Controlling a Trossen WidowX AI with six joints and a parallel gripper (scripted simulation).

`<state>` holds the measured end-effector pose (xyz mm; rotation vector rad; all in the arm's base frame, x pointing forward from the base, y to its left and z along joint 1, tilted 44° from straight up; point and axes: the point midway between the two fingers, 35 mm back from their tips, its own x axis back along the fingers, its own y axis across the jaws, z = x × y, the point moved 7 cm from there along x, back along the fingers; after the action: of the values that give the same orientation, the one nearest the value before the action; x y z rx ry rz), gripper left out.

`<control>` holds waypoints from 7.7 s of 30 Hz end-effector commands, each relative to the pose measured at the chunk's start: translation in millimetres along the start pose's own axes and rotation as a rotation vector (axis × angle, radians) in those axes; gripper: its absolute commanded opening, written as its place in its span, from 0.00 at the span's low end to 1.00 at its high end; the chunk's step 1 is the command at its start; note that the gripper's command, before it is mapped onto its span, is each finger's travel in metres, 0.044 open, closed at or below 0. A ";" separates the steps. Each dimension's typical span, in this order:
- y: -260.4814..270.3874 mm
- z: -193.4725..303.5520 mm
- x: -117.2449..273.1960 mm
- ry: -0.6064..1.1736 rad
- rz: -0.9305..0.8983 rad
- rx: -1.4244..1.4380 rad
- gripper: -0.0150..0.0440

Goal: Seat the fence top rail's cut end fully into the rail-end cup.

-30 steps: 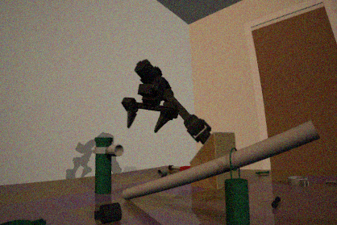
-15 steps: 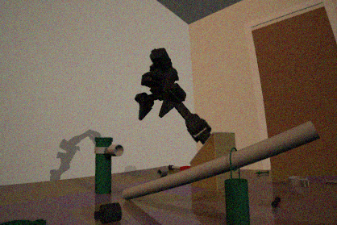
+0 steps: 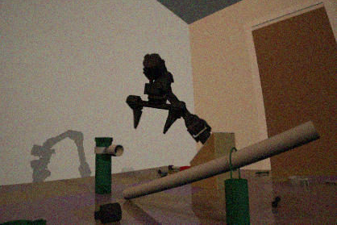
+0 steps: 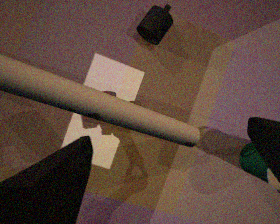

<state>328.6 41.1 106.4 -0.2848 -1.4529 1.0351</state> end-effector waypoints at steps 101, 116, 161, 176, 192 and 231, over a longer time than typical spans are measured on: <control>23.5 24.1 -174.8 0.153 -0.329 1.064 0.33; 20.7 9.5 -139.3 0.310 -0.280 1.080 0.25; 11.3 -9.0 -92.2 0.457 -0.162 1.111 0.25; 5.4 -11.0 -90.4 0.457 -0.163 1.111 0.25; -9.6 1.5 -93.2 0.461 -0.178 1.117 0.25; -5.7 0.8 -95.7 0.455 -0.191 1.112 0.25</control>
<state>349.3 -30.5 44.5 0.4016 -0.3560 1.3464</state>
